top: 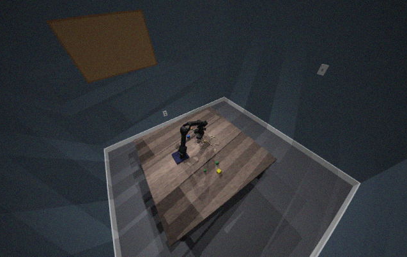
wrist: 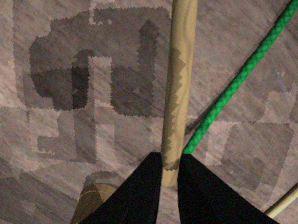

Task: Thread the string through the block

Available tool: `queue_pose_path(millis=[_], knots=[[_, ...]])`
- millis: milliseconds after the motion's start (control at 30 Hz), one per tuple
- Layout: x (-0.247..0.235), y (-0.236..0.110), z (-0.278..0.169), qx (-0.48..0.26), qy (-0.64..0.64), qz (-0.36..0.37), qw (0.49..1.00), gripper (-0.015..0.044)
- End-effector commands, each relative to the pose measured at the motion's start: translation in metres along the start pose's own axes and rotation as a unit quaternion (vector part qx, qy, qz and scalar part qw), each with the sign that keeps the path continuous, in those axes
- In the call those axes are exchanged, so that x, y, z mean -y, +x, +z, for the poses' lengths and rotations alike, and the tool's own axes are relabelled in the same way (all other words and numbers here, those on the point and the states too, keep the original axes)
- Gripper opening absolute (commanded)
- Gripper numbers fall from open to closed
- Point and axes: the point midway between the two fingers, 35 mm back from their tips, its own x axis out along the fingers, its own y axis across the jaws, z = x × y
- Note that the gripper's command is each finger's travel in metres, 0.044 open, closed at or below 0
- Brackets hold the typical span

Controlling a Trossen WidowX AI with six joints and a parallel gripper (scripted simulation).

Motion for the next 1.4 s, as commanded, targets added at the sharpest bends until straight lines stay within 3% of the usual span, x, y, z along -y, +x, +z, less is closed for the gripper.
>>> queue_pose_path(millis=[0,1367], knots=[[-0.005,0.005,0.003,0.001,0.003,0.002,1.0,0.0],[-0.024,0.024,0.029,0.003,0.003,0.002,1.0,0.0]])
